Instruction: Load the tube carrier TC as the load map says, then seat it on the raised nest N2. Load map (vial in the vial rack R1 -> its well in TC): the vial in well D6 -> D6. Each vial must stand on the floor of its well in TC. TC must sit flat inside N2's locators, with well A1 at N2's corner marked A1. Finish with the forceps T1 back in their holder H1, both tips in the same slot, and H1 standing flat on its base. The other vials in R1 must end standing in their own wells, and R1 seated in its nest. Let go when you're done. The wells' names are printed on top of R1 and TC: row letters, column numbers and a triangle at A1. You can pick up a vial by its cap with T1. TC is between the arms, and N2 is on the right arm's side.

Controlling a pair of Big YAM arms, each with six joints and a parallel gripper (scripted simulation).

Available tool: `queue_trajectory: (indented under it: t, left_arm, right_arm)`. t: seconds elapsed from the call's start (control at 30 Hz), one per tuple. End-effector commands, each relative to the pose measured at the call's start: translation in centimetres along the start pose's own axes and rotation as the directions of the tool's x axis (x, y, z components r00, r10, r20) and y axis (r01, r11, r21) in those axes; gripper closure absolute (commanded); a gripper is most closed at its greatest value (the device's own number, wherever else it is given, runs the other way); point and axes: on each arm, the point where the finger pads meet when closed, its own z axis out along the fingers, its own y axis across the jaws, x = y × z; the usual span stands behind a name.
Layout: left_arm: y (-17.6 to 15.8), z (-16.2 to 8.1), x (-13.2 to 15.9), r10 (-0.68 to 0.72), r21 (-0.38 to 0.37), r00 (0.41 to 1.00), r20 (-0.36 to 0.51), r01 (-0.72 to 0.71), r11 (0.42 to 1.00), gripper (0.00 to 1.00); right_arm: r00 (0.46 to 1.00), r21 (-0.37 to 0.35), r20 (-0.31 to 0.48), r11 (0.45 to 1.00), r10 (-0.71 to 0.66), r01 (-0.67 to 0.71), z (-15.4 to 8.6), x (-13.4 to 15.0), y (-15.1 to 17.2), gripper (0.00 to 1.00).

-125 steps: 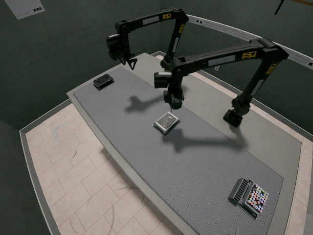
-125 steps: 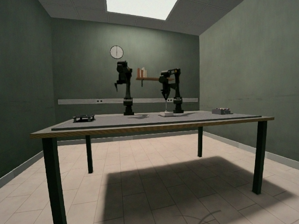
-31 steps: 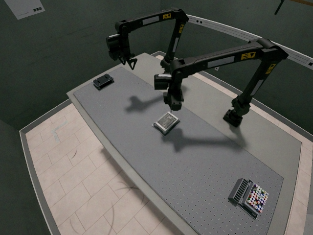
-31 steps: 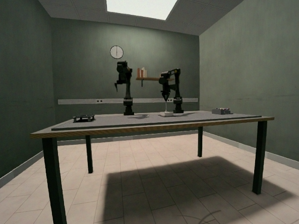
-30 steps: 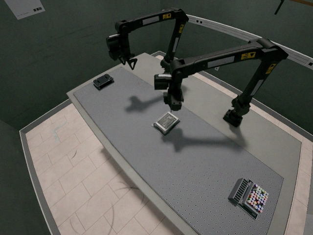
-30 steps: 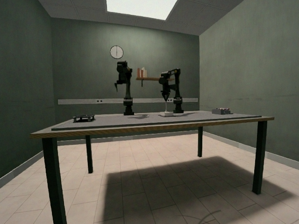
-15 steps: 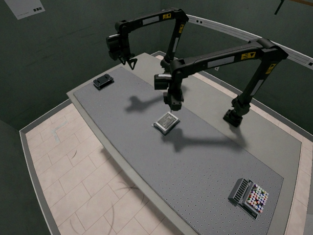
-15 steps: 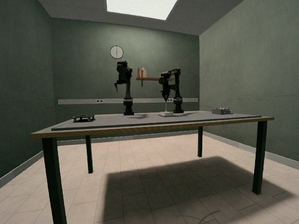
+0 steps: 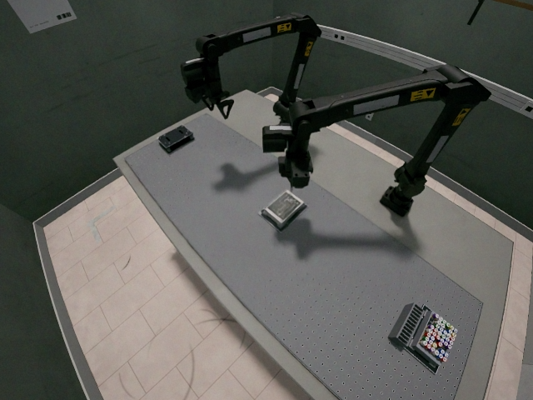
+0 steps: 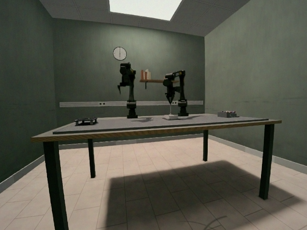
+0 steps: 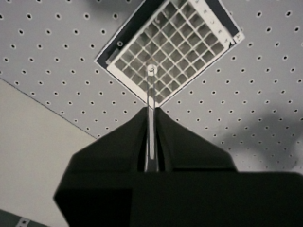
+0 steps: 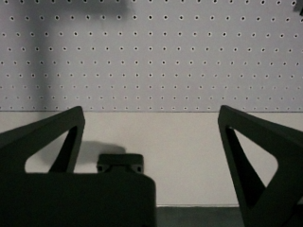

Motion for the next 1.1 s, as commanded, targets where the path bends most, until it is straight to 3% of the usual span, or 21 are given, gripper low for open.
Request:
queue_trajectory:
  t: [0.0,0.23,0.27,0.53,1.07]
  left_arm:
    - [-1.6,-3.7,-0.7,0.002,0.075,1.000,0.002,-0.002,0.997,0.93]
    - [-1.5,-3.7,-0.7,0.003,0.065,1.000,0.001,-0.003,0.998,0.93]
    - [0.3,-2.0,-0.8,0.028,0.021,1.000,-0.001,-0.028,0.999,0.93]
    - [0.6,-1.9,-1.5,0.186,0.044,0.983,0.007,-0.186,0.982,0.93]
    - [2.2,-1.9,-3.2,0.531,0.049,0.847,0.025,-0.531,0.846,0.93]
  right_arm:
    - [0.999,0.009,0.033,1.000,0.009,-0.009,-1.2,-0.7,-0.2,0.00]
    - [0.999,0.009,0.033,1.000,0.009,-0.009,-1.2,-0.7,-0.2,0.00]
    - [0.999,0.009,0.033,1.000,0.009,-0.009,-1.2,-0.7,-0.2,0.00]
    - [0.999,0.009,0.033,1.000,0.009,-0.009,-1.2,-0.7,-0.2,0.00]
    - [0.999,0.009,0.033,1.000,0.009,-0.009,-1.2,-0.7,-0.2,0.00]
